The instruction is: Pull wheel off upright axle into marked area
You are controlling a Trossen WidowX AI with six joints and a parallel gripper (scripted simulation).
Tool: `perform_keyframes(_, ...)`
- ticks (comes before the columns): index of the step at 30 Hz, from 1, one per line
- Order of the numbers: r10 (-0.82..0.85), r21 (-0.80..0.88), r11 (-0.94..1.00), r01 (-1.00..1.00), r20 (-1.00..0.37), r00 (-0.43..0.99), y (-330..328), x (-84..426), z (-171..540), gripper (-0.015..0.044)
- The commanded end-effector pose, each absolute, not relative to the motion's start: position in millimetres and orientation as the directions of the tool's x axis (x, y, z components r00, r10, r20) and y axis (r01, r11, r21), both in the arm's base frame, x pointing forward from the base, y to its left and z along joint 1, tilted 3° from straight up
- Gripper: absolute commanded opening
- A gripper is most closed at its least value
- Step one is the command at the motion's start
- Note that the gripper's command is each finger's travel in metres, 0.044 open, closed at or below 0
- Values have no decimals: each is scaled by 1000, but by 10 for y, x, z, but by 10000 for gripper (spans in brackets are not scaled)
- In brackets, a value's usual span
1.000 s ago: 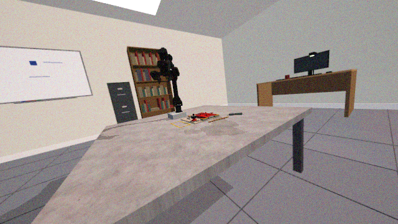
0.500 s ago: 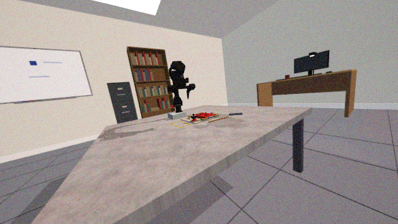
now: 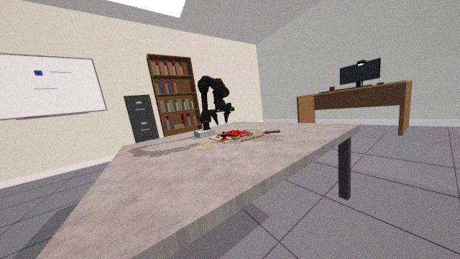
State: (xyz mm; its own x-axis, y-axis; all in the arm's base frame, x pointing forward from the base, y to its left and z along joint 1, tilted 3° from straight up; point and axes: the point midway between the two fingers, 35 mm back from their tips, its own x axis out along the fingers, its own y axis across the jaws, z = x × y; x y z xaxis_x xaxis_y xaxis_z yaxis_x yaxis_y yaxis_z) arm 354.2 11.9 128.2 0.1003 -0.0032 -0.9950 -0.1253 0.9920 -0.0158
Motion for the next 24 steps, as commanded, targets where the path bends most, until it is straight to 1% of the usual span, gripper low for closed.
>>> perform_keyframes(1, 1, -12, 991, -136, -996, 92, 148, 3533, 1243, 300)
perform_keyframes(15, 1, -12, 991, -136, -996, 92, 144, 3587, 579, 300)
perform_keyframes(20, 0, -12, 991, -136, -996, 91, 141, 3581, 520, 300)
perform_keyframes(24, -3, -14, 991, -131, -996, 87, 138, 3579, 558, 195)
